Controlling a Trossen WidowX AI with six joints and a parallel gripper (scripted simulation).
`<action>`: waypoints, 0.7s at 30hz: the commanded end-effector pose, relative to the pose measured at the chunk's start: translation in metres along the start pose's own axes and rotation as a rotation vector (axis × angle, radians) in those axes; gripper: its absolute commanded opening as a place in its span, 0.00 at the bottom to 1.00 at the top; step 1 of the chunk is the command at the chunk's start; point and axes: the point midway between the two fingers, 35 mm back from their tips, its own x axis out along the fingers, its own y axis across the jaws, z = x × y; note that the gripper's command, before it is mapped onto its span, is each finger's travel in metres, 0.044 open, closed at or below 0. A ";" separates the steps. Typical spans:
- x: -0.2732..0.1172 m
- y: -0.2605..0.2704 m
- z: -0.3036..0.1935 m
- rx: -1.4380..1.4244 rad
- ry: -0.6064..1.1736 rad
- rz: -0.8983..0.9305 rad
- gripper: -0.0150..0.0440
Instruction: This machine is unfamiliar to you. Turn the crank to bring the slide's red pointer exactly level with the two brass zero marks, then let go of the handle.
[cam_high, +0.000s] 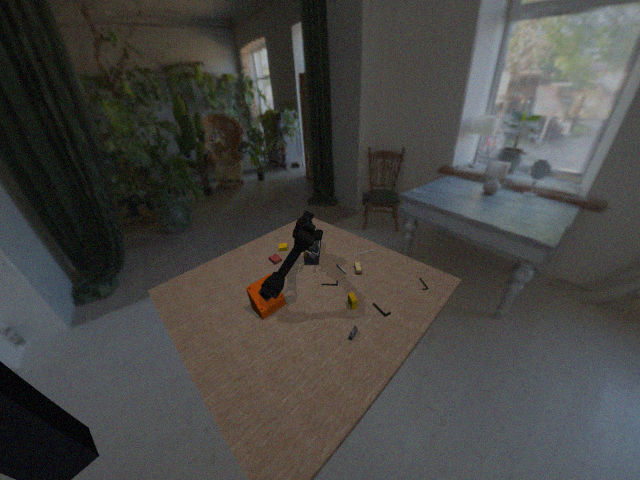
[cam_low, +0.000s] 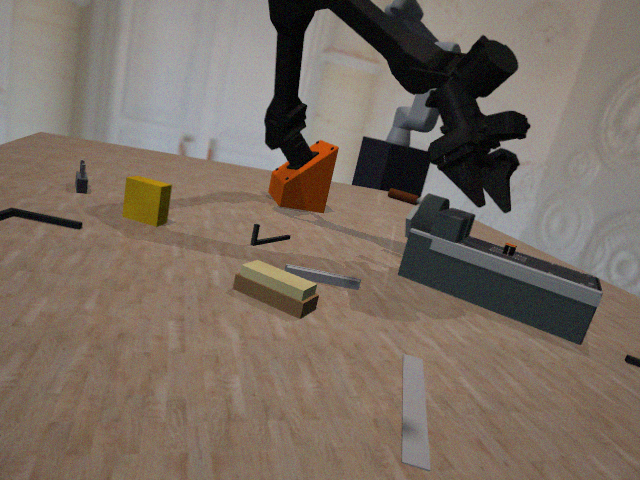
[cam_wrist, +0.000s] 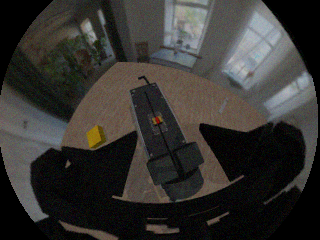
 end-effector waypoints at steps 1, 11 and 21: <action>0.001 0.002 -0.002 -0.008 0.003 0.006 1.00; 0.001 0.002 -0.002 -0.008 0.003 0.006 0.91; 0.001 0.002 -0.002 -0.008 0.003 0.006 0.47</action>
